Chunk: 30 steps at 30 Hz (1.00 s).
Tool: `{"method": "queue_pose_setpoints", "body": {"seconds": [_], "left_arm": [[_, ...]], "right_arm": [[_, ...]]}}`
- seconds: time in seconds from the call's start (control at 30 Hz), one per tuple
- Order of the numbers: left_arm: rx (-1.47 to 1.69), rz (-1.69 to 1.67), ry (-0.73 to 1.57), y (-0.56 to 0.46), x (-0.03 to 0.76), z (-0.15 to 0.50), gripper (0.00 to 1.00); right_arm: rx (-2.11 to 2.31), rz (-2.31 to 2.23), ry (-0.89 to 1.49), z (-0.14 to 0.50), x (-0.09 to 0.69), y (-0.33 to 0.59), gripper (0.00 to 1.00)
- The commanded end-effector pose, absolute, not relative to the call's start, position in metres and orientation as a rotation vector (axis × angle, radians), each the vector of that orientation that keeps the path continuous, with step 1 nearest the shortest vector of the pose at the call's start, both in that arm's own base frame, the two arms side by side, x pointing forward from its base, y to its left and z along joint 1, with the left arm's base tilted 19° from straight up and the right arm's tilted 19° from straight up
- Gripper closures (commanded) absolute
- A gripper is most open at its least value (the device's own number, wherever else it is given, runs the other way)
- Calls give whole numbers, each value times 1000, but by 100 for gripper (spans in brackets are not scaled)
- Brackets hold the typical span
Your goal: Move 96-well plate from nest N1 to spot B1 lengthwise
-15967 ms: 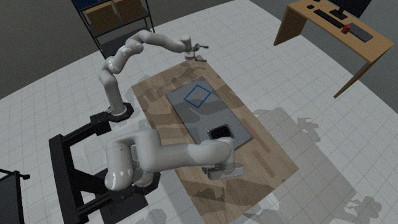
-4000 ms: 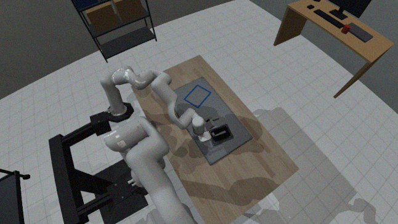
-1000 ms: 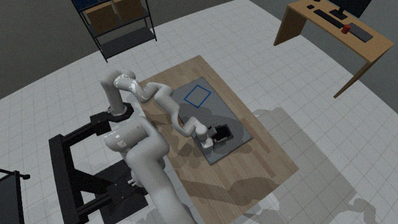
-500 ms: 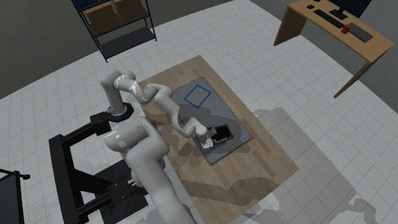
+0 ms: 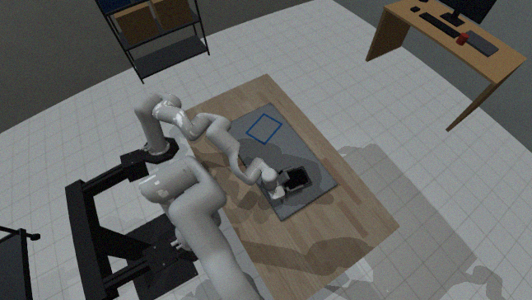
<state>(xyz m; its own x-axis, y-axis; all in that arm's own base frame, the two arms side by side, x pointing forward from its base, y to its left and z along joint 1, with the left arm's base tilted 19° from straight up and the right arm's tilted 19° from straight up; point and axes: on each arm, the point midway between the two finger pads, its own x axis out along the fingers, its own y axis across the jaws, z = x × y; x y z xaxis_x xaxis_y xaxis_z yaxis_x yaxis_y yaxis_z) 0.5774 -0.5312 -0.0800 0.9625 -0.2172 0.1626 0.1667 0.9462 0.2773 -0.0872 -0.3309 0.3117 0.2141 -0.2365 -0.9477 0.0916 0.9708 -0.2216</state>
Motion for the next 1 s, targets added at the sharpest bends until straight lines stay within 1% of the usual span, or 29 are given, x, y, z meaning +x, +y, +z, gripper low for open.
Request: {"method": "queue_pose_setpoints", "body": {"seconds": [0.0, 0.17, 0.2, 0.97], "left_arm": [[262, -197, -196, -533, 578, -77, 63], [262, -197, -196, -533, 578, -77, 63], [262, -197, -196, -533, 578, -77, 100], [262, -197, -196, -533, 578, -77, 100]], "right_arm": [[-129, -231, 1336, 313, -87, -331, 0], [-129, -231, 1336, 313, -87, -331, 0], [-129, -231, 1336, 313, -87, -331, 0], [-129, -231, 1336, 313, -87, -331, 0]]}}
